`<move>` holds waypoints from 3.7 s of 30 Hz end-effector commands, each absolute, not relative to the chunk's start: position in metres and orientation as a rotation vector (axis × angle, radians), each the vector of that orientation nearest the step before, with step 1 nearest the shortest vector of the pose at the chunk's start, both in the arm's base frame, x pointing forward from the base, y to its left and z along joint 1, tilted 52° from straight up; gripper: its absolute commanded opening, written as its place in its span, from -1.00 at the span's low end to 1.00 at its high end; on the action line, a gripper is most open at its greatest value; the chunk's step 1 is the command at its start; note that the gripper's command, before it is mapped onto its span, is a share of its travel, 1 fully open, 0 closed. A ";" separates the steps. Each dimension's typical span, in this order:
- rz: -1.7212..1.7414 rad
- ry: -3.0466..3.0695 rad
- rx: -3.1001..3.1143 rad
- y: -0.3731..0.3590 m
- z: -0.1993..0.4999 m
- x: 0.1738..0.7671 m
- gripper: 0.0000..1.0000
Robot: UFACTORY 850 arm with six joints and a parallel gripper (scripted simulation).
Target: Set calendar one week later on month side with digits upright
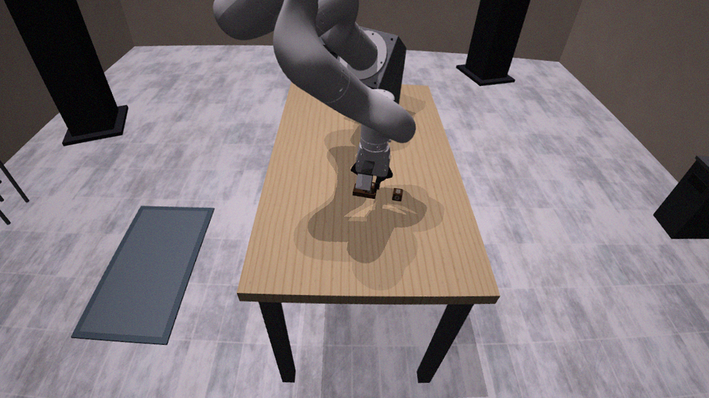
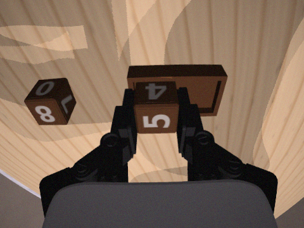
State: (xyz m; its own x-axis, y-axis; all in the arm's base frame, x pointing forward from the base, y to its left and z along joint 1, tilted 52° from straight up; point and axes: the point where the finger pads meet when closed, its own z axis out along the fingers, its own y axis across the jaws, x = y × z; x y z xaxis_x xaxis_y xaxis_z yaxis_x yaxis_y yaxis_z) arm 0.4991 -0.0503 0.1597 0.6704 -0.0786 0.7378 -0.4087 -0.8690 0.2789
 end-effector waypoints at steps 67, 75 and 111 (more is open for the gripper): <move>1.060 -0.380 2.461 -0.029 0.187 0.472 -0.05; 1.060 -0.380 2.461 -0.014 0.205 0.453 -0.05; 1.051 -0.353 2.460 -0.005 0.215 0.444 1.00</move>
